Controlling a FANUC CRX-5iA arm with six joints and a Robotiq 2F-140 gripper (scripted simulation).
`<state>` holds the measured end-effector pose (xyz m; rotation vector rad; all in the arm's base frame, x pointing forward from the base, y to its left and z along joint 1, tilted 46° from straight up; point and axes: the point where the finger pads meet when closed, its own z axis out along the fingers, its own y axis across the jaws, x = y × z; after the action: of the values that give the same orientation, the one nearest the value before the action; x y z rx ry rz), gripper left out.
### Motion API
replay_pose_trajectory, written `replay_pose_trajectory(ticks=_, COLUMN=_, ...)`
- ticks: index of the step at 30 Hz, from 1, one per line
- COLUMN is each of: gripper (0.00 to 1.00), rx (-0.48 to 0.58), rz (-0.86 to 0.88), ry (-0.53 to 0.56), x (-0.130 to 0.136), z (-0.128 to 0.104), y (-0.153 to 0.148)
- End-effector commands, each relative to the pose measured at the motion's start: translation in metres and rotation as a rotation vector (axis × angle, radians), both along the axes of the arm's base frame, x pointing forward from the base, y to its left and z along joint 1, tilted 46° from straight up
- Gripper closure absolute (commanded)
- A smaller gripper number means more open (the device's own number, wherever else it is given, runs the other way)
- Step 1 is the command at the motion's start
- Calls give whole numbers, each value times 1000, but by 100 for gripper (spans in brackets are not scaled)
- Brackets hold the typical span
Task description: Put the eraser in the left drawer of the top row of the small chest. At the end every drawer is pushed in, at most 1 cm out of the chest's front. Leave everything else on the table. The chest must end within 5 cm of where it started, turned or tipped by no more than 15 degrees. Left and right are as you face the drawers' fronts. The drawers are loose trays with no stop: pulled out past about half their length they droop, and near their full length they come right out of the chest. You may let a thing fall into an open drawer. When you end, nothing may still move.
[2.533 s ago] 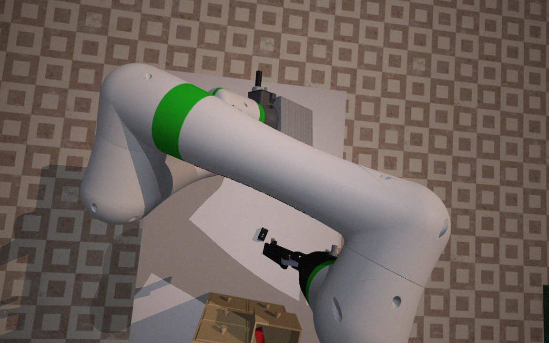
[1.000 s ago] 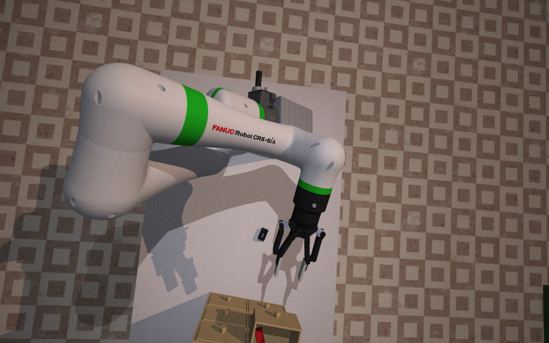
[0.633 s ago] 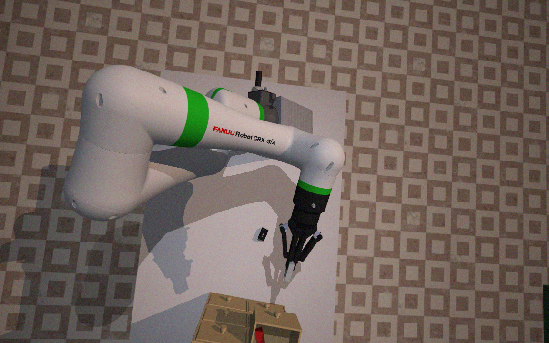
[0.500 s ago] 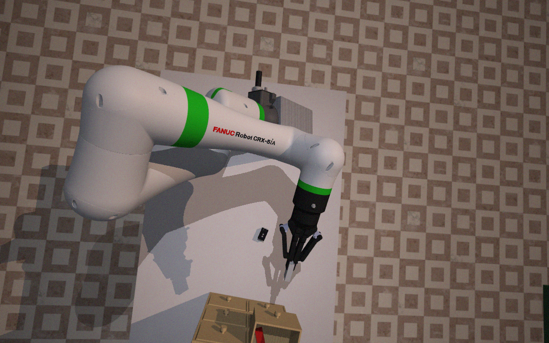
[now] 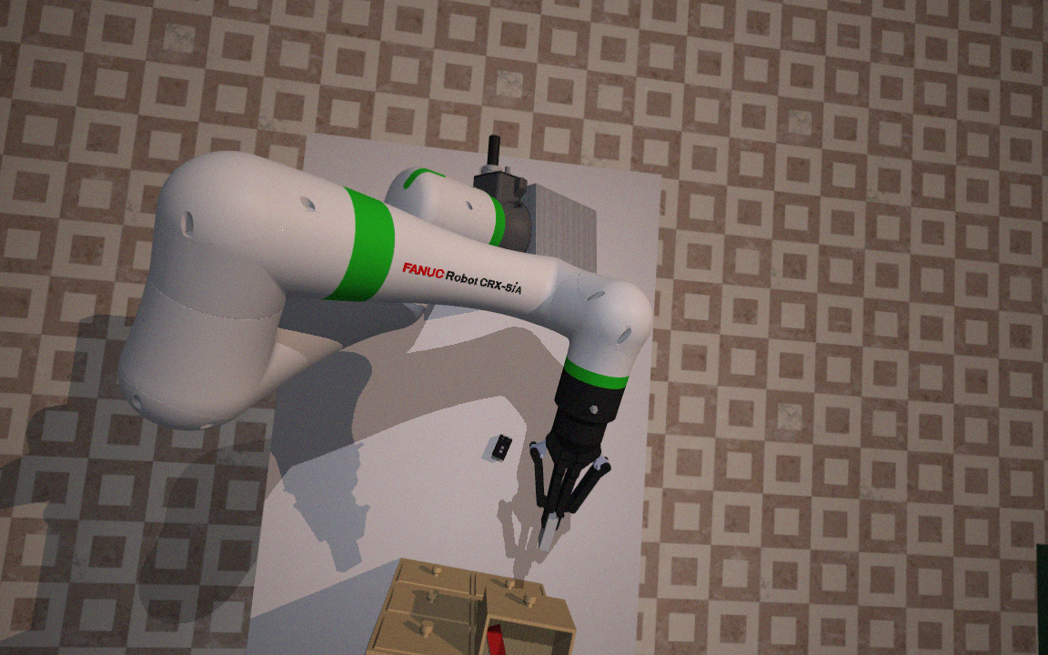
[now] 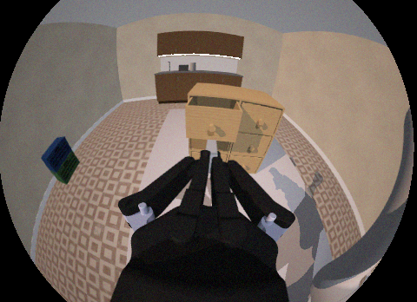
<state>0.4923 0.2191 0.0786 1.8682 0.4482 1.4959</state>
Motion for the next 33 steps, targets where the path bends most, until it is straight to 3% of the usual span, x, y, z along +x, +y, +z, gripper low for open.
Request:
replay_pose_trajectory(ticks=1, gripper=100, rx=0, rz=1, ry=0, x=12, z=-1, y=-3)
replay_pose_trajectory(ticks=15, gripper=100, rx=0, rz=1, ry=0, x=41, z=-3, y=-11)
replay_pose_trajectory(ticks=33, gripper=100, rx=0, rz=1, ry=0, x=43, z=-3, y=-11)
